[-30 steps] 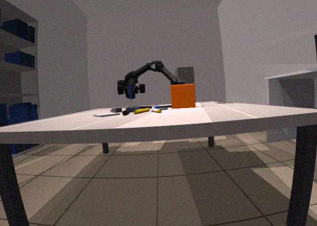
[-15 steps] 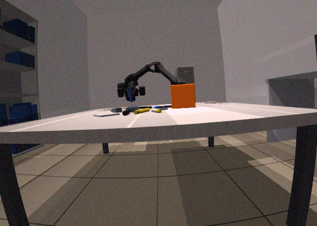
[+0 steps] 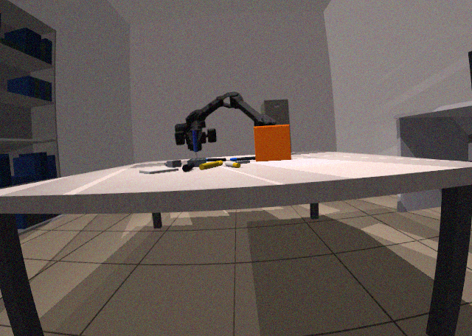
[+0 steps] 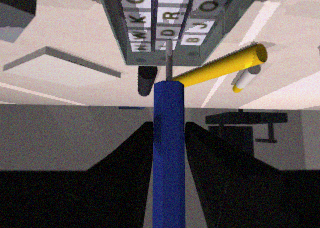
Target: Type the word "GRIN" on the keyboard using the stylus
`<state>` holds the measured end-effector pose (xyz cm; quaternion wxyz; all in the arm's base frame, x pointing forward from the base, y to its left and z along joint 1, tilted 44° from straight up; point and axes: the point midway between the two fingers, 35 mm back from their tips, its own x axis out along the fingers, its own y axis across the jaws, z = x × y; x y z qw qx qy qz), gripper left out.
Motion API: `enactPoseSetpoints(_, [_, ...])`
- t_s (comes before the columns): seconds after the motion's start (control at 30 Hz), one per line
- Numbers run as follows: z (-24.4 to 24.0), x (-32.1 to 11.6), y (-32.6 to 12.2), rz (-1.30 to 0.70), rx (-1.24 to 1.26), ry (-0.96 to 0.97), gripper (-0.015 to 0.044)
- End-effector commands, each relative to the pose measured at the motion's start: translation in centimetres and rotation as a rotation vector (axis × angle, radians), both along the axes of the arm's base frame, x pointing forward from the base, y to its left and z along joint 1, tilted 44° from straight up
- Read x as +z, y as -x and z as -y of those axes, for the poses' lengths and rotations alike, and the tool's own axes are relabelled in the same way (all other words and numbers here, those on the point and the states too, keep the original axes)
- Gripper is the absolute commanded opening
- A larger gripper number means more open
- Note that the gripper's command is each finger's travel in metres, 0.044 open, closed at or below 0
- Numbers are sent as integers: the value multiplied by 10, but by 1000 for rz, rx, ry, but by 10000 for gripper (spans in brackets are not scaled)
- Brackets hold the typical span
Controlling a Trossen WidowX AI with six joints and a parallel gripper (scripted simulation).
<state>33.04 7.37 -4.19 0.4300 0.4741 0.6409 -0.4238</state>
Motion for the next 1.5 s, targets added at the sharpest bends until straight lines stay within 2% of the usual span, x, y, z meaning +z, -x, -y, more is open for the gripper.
enactPoseSetpoints(0.0, [1, -1, 0, 2, 5, -1, 81])
enactPoseSetpoints(1.47, [13, -13, -1, 2, 5, 0, 81])
